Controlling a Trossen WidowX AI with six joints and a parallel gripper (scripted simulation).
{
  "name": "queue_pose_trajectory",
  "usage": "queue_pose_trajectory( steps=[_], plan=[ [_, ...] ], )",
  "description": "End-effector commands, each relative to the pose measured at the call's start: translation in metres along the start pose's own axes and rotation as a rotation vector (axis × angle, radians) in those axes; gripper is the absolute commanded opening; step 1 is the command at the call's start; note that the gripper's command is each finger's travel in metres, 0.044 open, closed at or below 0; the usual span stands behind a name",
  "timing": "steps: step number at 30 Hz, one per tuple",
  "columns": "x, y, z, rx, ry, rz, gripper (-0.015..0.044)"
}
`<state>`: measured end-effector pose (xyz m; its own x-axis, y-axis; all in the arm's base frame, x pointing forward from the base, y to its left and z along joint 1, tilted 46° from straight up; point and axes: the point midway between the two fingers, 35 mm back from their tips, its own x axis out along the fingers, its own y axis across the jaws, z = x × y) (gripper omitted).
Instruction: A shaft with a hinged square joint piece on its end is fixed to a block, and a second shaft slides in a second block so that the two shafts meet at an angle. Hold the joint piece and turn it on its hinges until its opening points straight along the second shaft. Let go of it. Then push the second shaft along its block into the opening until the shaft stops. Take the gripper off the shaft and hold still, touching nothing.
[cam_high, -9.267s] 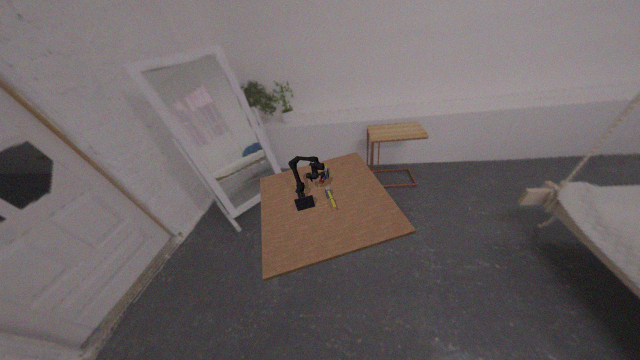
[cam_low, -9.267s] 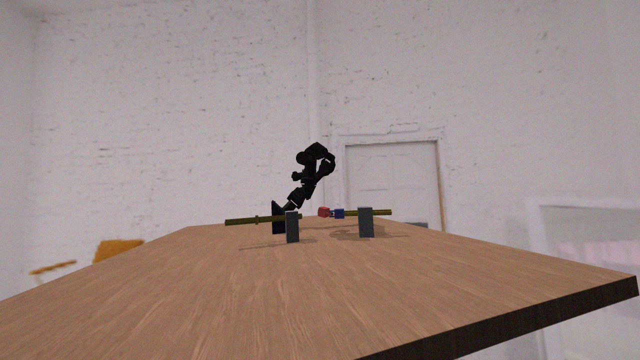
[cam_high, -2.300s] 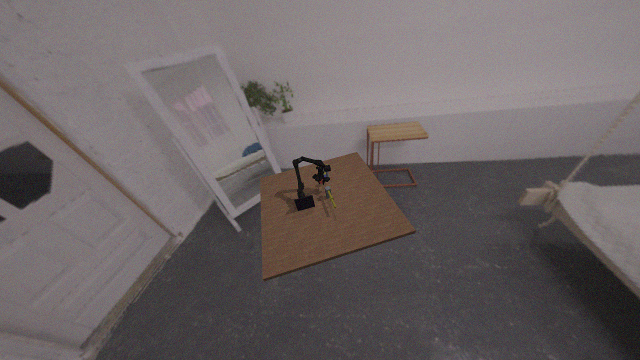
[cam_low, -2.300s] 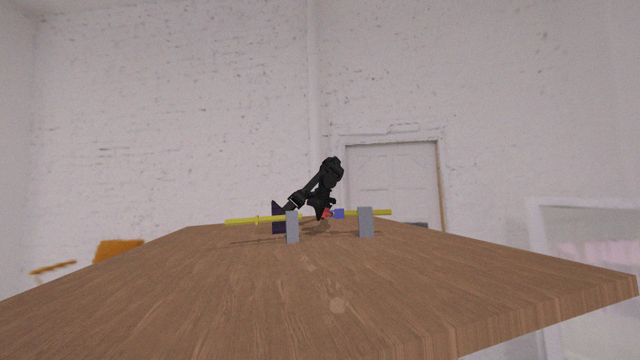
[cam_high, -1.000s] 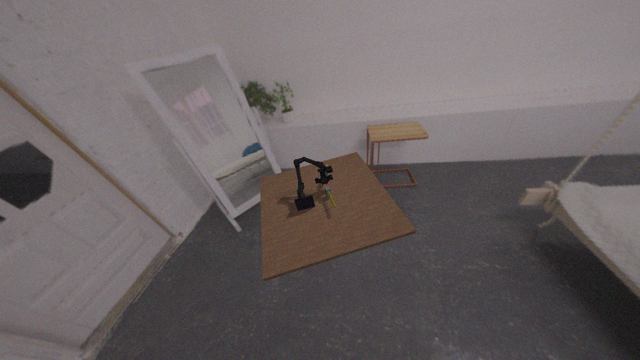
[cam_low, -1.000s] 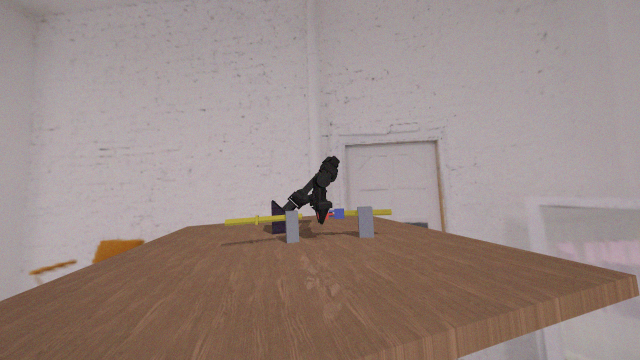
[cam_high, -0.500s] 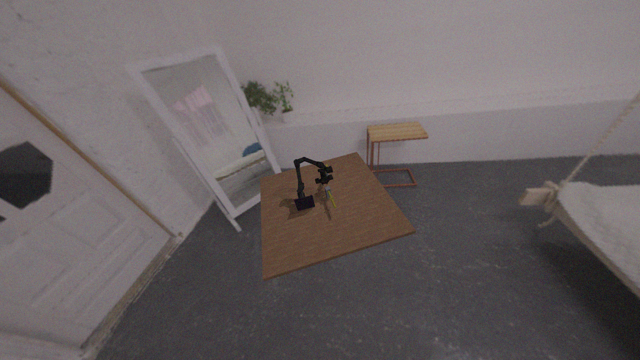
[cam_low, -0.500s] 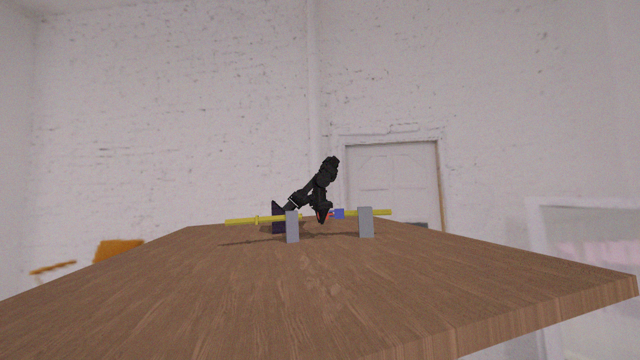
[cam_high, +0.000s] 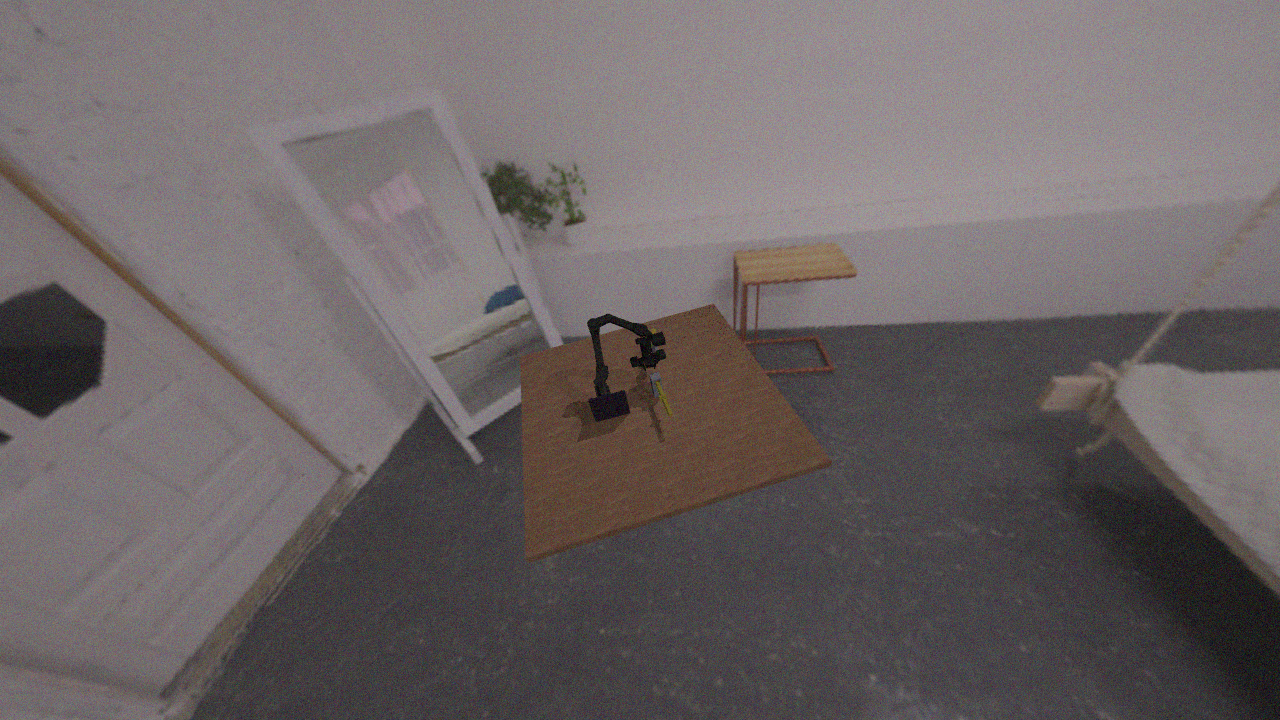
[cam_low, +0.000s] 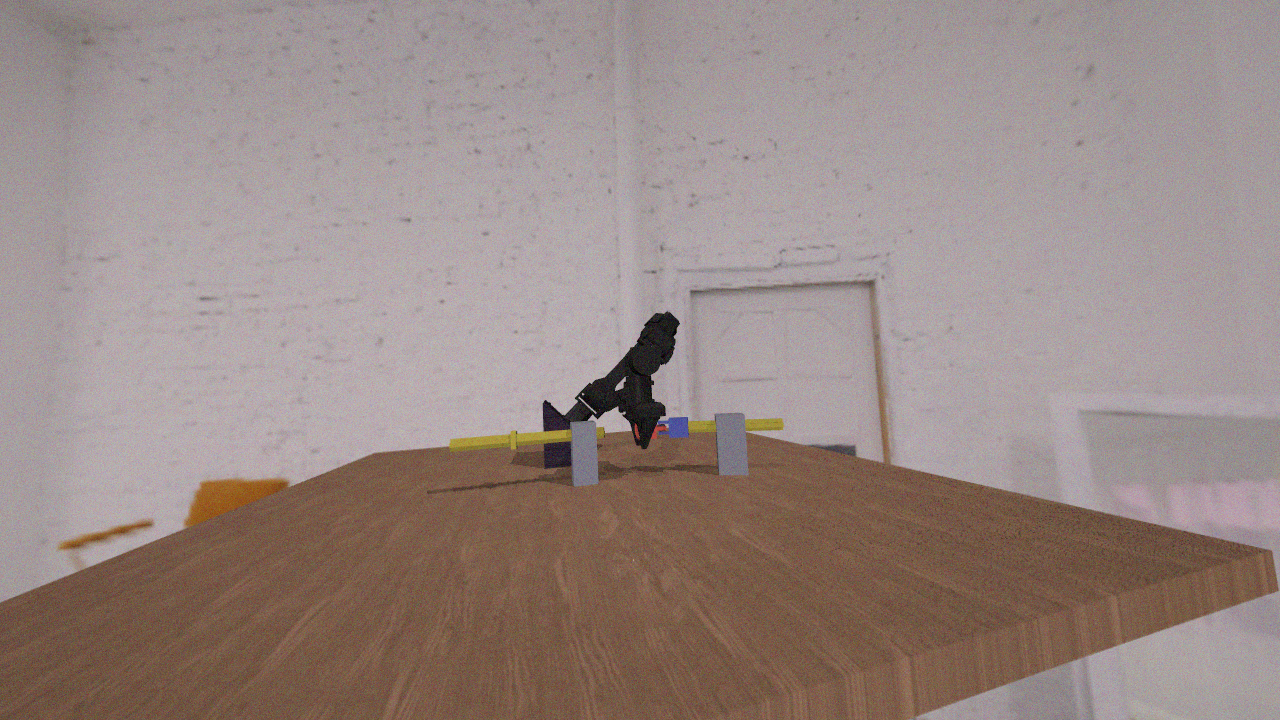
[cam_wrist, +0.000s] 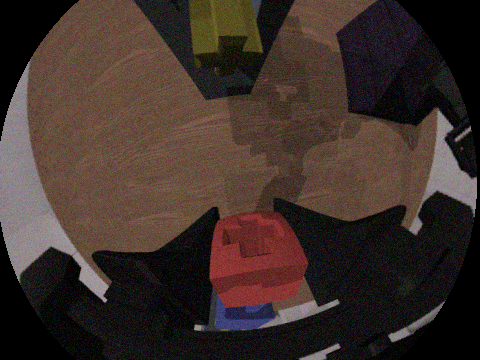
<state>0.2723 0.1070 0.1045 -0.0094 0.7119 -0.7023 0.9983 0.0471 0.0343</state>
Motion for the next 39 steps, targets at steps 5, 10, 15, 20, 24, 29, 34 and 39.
queue_pose_trajectory(
  steps=[5, 10, 15, 20, 24, 29, 34, 39],
  plan=[
    [0.000, 0.000, 0.000, 0.001, -0.001, 0.000, 0.0409],
    [0.000, 0.000, 0.000, 0.001, -0.001, 0.000, 0.0440],
    [0.000, 0.000, 0.000, 0.001, -0.001, 0.000, 0.0440],
    [-0.006, 0.001, -0.001, 0.001, -0.050, -0.002, 0.0440],
    [-0.025, 0.000, -0.004, 0.001, -0.178, -0.003, 0.0440],
    [-0.028, 0.000, -0.005, 0.002, -0.200, -0.001, 0.0440],
    [-0.034, 0.001, -0.004, -0.048, -0.195, -0.001, 0.0440],
    [-0.052, 0.003, -0.003, -0.215, -0.182, 0.005, 0.0440]
  ],
)
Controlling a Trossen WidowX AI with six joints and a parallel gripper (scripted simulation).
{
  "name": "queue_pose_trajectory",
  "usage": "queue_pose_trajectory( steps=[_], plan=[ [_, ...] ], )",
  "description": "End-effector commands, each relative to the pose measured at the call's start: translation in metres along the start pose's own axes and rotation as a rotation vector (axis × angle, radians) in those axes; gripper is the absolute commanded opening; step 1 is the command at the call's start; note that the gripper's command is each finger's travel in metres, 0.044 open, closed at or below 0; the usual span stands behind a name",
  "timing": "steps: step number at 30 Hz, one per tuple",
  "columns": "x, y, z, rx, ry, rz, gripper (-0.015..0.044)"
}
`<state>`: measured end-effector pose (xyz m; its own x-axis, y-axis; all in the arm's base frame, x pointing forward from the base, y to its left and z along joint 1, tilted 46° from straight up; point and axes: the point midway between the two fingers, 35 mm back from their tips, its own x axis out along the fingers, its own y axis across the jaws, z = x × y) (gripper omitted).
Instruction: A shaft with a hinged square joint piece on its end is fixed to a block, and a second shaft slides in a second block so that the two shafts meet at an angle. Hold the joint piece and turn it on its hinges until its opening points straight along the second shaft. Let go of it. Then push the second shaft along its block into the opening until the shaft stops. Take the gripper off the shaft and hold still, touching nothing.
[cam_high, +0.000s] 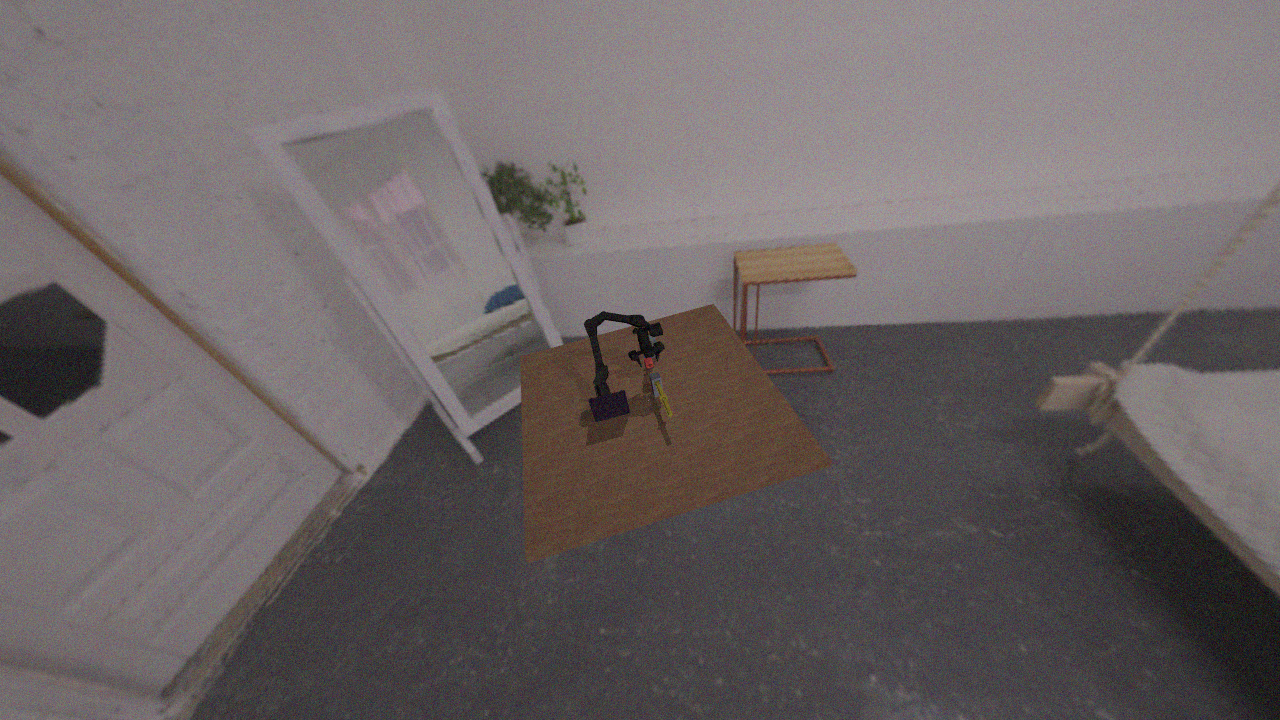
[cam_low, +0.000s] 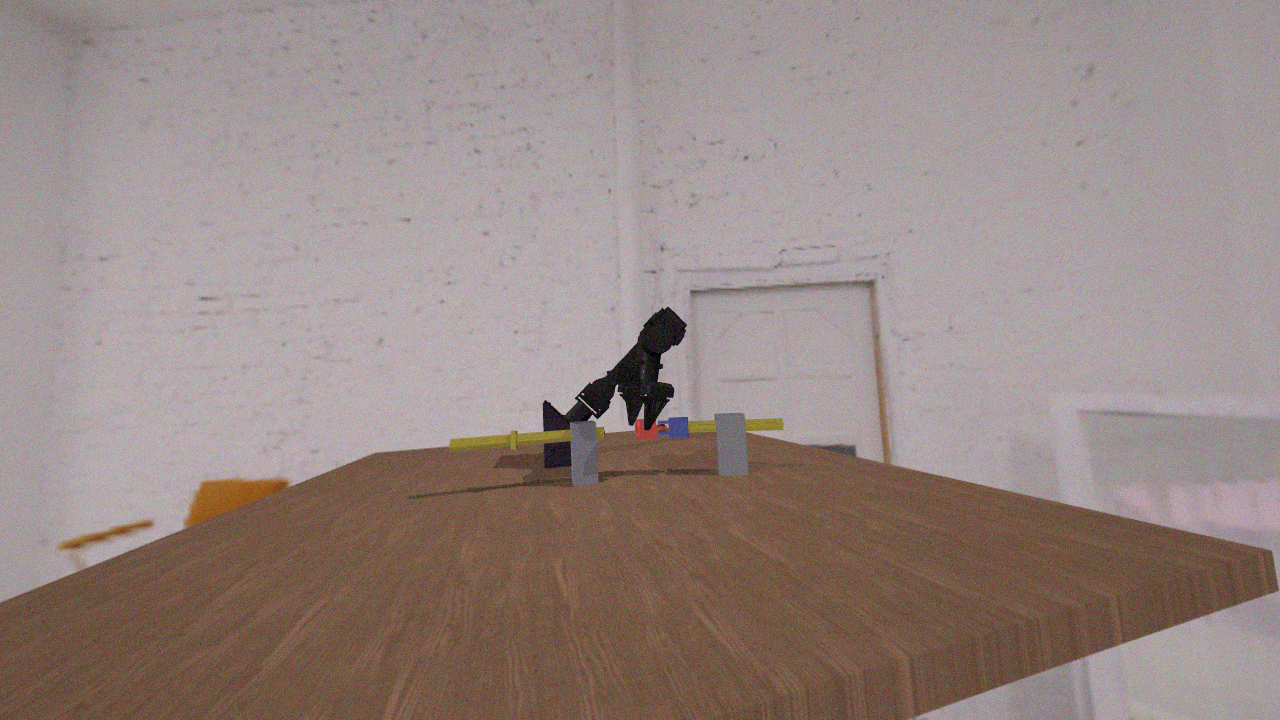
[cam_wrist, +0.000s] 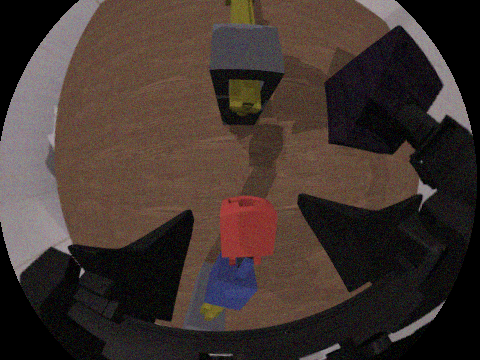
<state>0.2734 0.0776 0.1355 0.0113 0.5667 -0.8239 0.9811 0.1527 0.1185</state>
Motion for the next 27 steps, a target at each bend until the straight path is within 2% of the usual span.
queue_pose_trajectory(
  steps=[1, 27],
  plan=[
    [-0.013, 0.003, 0.002, -0.111, 0.010, 0.021, 0.0440],
    [-0.106, -0.005, 0.023, -0.973, -0.018, 0.180, 0.0440]
  ],
)
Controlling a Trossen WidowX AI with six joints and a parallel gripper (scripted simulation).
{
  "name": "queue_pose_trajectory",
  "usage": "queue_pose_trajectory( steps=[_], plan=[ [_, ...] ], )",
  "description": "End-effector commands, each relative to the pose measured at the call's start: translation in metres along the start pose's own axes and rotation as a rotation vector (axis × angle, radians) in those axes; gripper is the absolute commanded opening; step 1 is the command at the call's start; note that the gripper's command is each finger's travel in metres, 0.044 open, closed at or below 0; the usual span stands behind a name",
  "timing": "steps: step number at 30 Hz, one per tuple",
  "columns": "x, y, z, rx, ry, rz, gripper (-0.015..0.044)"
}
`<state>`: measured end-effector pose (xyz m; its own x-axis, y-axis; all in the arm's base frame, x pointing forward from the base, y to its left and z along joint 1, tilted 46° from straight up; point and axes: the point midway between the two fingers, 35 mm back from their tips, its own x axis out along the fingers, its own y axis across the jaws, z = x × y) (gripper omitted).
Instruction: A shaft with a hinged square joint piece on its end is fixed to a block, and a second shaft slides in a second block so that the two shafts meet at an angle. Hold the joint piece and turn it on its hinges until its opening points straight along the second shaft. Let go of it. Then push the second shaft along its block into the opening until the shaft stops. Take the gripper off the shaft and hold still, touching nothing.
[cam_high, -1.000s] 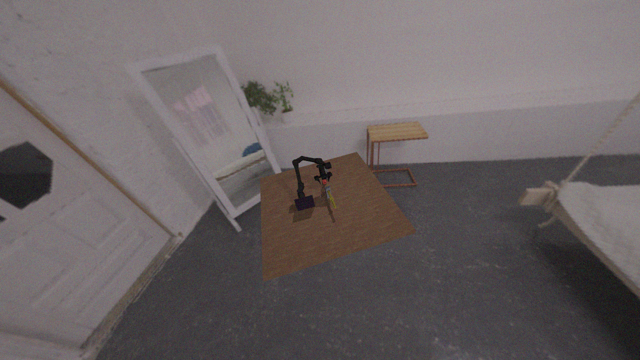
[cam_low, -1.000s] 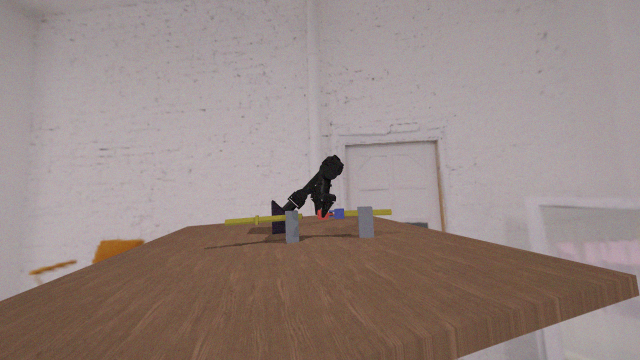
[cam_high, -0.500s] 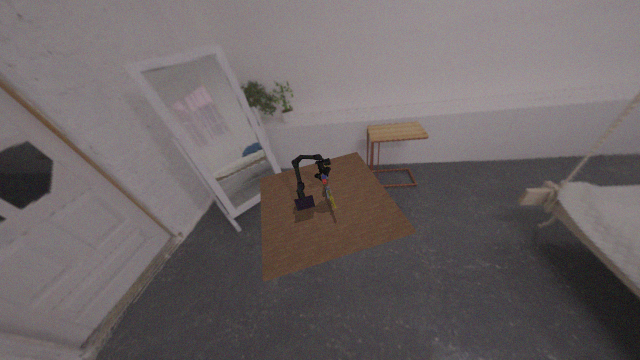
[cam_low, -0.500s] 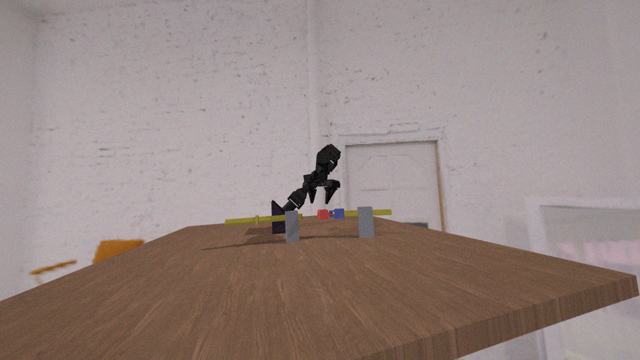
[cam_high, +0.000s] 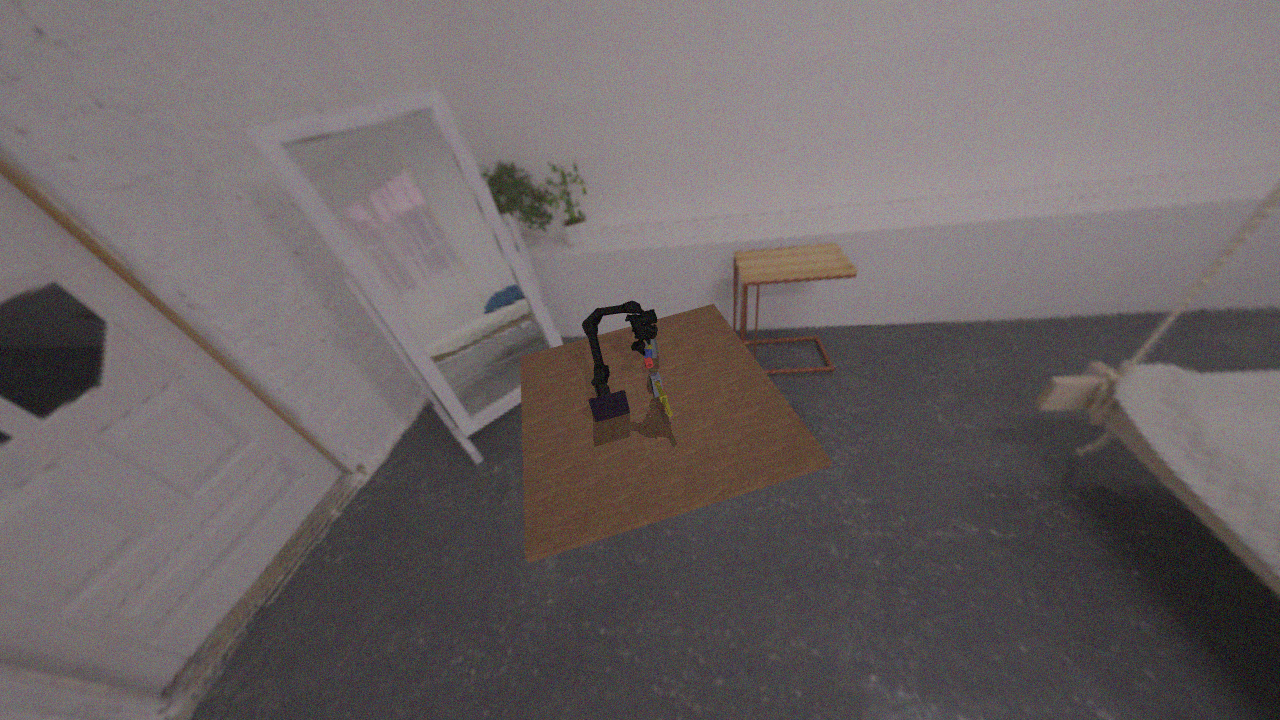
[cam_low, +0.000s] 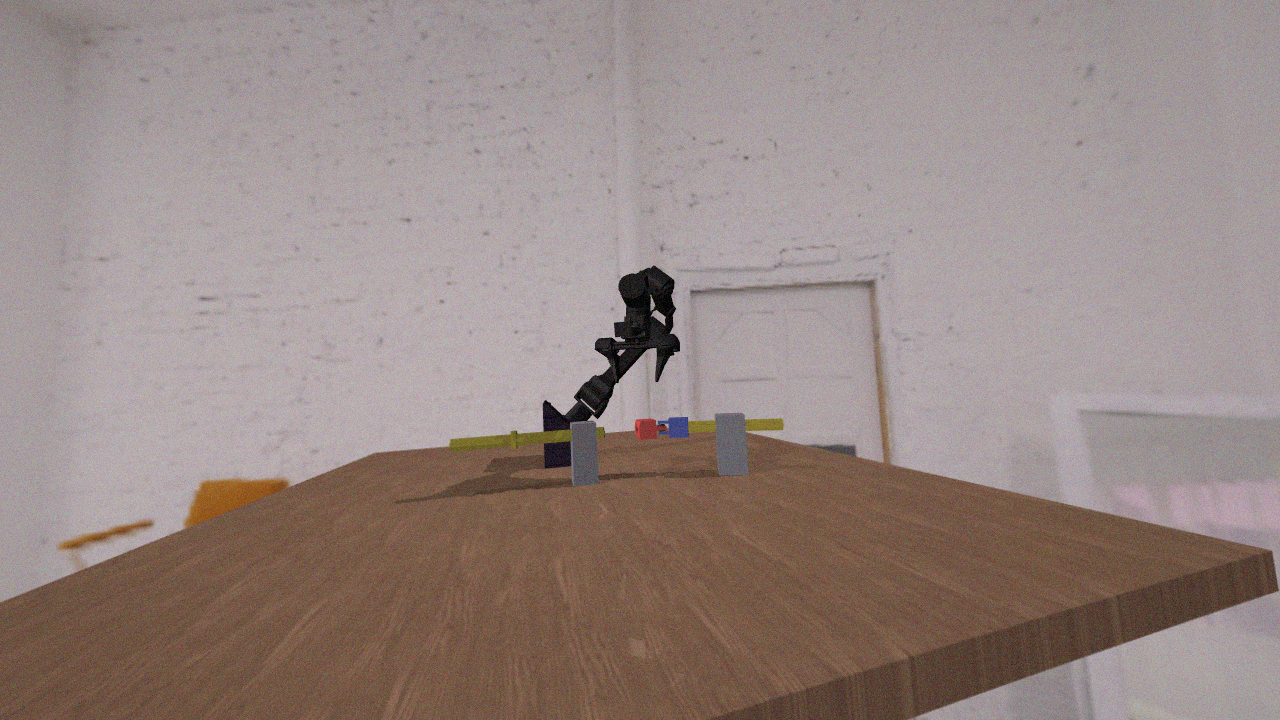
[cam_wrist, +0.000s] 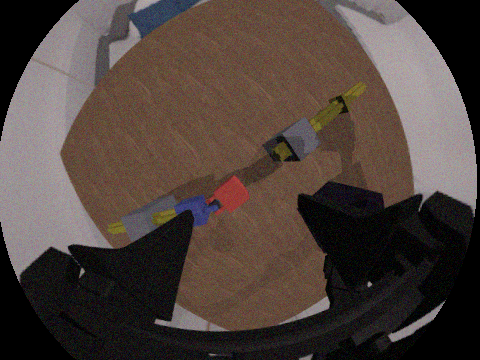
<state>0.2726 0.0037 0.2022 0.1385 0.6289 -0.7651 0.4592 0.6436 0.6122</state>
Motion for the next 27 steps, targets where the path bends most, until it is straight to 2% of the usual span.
queue_pose_trajectory(
  steps=[1, 13, 27],
  plan=[
    [-0.013, 0.000, 0.000, -0.121, -0.015, 0.022, 0.0440],
    [-0.017, -0.003, 0.003, -0.129, -0.014, 0.025, 0.0440],
    [0.008, -0.031, 0.023, 0.323, 0.112, 0.046, 0.0440]
  ],
)
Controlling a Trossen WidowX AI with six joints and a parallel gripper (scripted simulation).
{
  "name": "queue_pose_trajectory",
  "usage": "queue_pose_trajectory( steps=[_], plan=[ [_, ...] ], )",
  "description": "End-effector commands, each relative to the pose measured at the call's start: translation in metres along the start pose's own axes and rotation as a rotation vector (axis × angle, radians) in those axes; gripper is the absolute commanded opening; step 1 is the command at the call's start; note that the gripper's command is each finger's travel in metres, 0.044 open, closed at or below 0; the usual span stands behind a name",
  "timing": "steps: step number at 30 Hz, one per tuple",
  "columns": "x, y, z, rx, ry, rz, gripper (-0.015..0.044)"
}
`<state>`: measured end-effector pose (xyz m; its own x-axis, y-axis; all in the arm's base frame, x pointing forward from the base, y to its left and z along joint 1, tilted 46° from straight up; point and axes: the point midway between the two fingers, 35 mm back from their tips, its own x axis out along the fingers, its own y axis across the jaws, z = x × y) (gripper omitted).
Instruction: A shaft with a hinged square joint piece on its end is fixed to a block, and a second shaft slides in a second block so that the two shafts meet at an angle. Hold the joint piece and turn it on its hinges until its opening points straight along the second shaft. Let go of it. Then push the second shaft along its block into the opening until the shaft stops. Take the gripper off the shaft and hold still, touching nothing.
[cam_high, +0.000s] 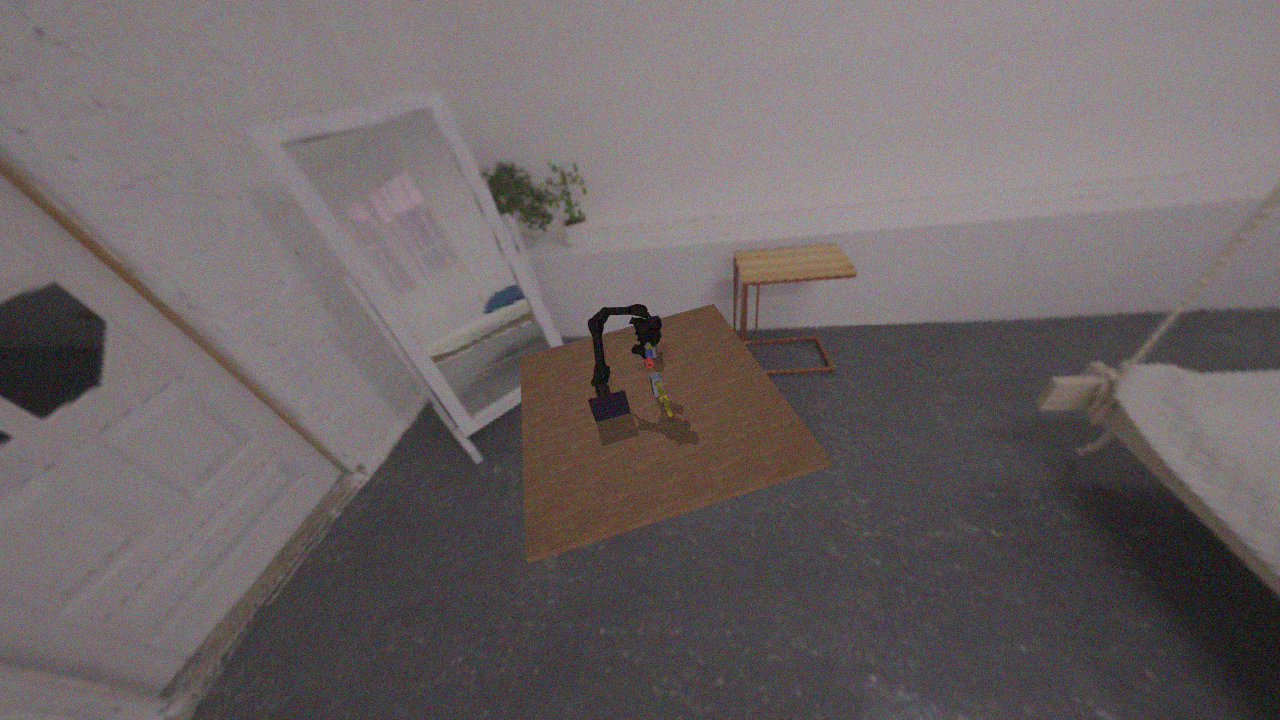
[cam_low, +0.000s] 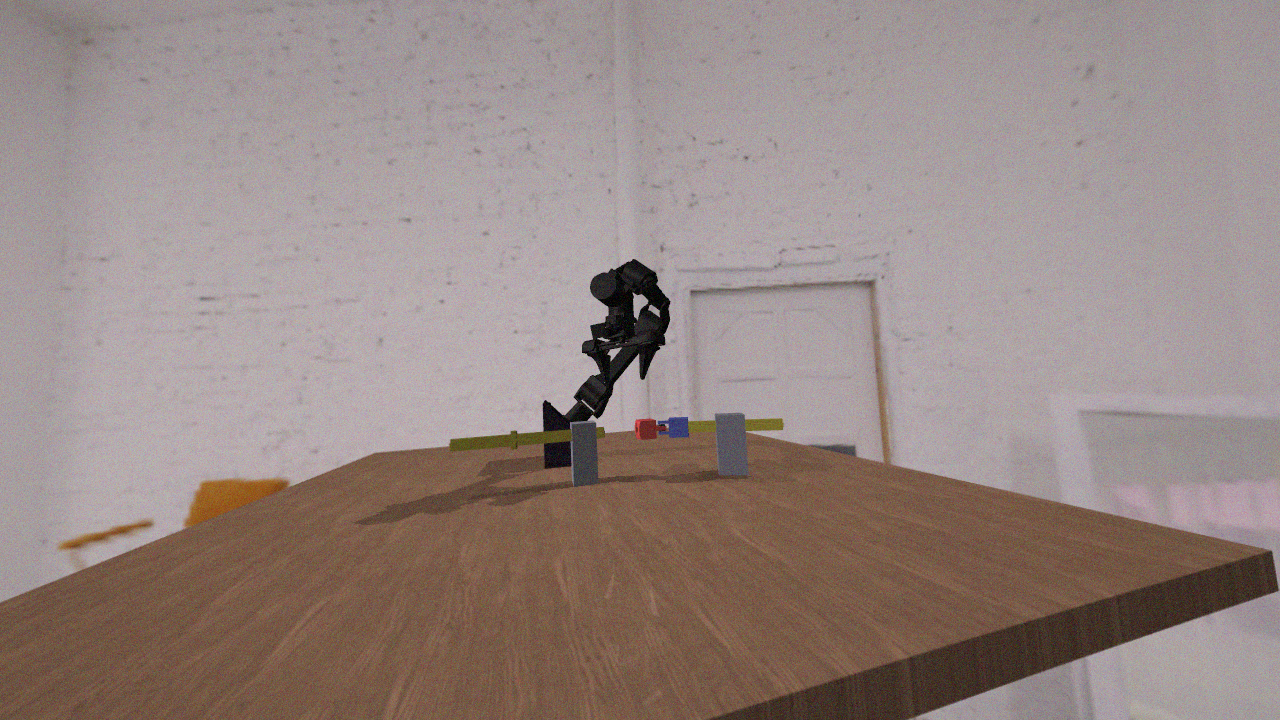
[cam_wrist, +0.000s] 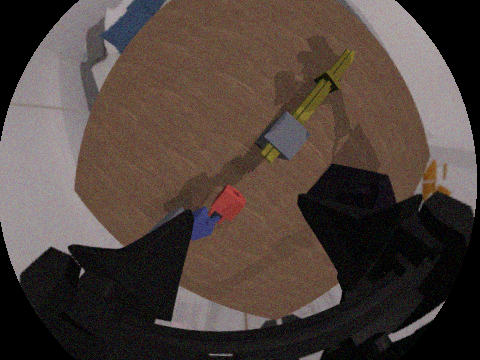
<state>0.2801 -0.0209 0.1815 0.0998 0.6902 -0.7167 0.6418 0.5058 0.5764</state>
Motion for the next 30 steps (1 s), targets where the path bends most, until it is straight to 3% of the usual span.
queue_pose_trajectory(
  steps=[1, 21, 30],
  plan=[
    [0.008, -0.007, 0.005, 0.129, 0.043, 0.004, 0.0440],
    [0.042, -0.045, 0.033, 0.783, 0.219, -0.017, 0.0440],
    [0.043, -0.046, 0.034, 0.805, 0.225, -0.018, 0.0440]
  ],
)
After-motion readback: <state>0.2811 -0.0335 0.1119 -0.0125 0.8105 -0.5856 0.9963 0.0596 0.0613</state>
